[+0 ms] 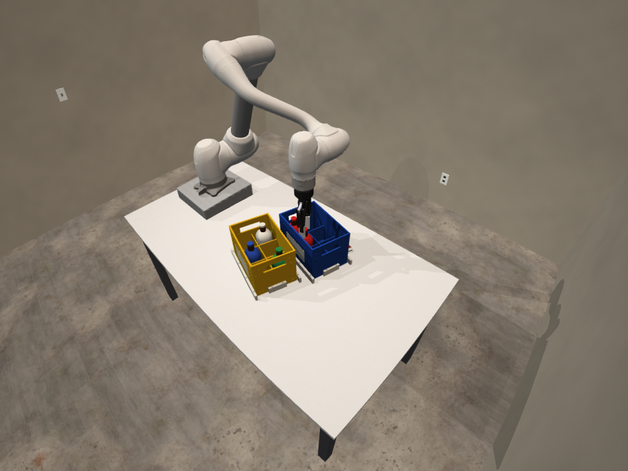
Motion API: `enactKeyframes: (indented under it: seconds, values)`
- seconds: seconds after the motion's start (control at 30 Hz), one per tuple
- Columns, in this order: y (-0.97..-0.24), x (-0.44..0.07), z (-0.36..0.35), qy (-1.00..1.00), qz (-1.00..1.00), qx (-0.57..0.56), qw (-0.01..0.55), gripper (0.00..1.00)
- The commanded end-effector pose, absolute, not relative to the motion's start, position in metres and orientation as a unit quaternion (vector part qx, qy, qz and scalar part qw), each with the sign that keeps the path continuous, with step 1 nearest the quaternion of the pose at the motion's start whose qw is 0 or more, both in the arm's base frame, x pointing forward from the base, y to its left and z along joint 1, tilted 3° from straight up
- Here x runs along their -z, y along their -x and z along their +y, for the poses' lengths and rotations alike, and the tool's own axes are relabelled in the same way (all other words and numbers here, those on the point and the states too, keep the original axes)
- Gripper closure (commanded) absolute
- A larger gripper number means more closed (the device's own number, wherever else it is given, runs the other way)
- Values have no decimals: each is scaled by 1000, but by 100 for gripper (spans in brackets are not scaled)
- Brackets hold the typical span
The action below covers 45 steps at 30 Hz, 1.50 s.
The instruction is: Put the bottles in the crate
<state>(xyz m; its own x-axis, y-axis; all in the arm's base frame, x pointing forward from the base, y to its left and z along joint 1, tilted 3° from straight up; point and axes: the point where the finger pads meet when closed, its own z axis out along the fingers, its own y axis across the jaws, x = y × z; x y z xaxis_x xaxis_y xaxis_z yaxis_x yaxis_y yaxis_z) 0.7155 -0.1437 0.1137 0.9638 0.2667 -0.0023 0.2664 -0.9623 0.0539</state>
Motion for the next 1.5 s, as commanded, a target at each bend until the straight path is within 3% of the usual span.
enactKeyframes:
  seconds: [0.0, 0.7, 1.47]
  values:
    - [-716, -114, -144, -991, 135, -3, 27, 62]
    - [-716, -116, -143, -991, 135, -3, 27, 62]
    - [-715, -172, -141, -991, 135, -3, 27, 62]
